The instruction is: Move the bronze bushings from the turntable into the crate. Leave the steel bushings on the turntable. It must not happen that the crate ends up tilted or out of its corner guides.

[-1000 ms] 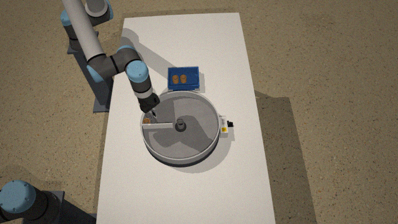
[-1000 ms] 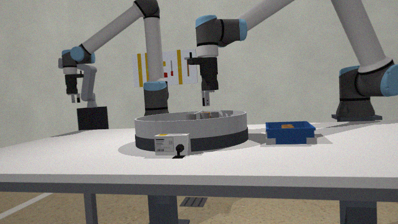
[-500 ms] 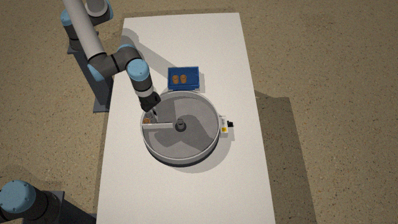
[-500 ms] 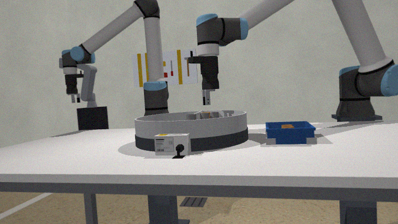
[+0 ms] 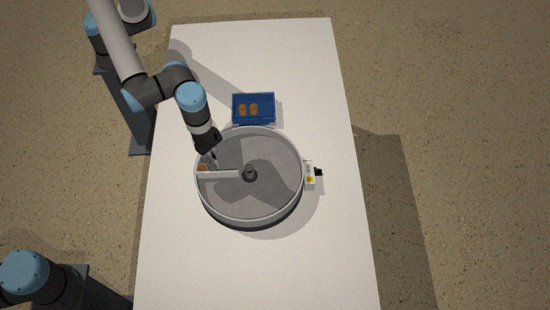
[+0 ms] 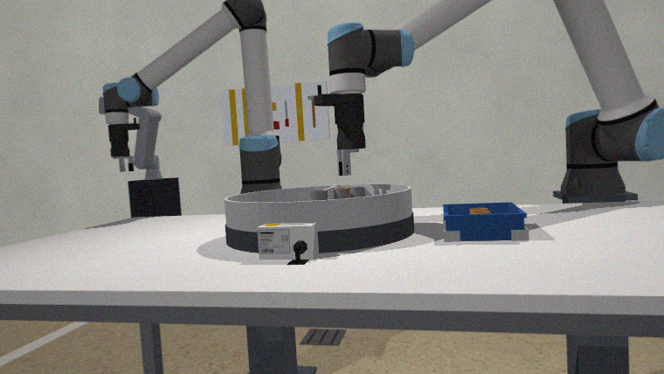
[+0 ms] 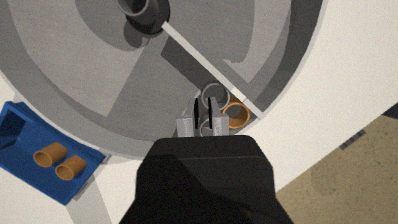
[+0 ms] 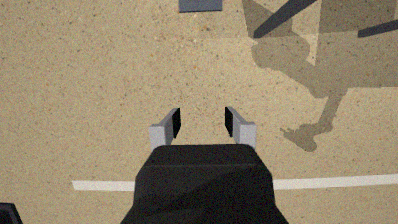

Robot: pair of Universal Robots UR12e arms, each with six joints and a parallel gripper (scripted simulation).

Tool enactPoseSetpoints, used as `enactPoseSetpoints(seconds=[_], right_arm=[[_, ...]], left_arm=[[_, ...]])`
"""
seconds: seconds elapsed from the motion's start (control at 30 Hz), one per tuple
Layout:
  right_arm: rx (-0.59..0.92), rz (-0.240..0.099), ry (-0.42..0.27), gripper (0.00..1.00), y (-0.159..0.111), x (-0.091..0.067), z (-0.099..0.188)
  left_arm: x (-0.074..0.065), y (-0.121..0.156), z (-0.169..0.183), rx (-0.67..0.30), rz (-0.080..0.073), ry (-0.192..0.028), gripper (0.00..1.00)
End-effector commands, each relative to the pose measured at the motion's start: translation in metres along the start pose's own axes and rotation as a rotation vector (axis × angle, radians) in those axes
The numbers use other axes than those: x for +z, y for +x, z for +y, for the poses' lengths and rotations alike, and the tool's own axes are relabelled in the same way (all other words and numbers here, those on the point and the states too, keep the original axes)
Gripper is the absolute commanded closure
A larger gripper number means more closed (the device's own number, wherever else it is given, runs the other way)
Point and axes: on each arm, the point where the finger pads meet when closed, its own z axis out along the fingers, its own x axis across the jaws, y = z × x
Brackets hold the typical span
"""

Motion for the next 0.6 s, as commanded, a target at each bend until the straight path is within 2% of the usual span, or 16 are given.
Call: enactPoseSetpoints(seconds=[0.0, 0.57], right_arm=[[-0.001, 0.000, 0.001, 0.00, 0.0006, 0.0003, 0.0002], [-0.001, 0.000, 0.001, 0.00, 0.0006, 0.0003, 0.0002]], left_arm=[[-0.0025, 0.0018, -0.0024, 0.000, 0.001, 0.003, 0.64], [-0.0032, 0.0026, -0.0043, 0.000, 0.001, 0.004, 0.64]])
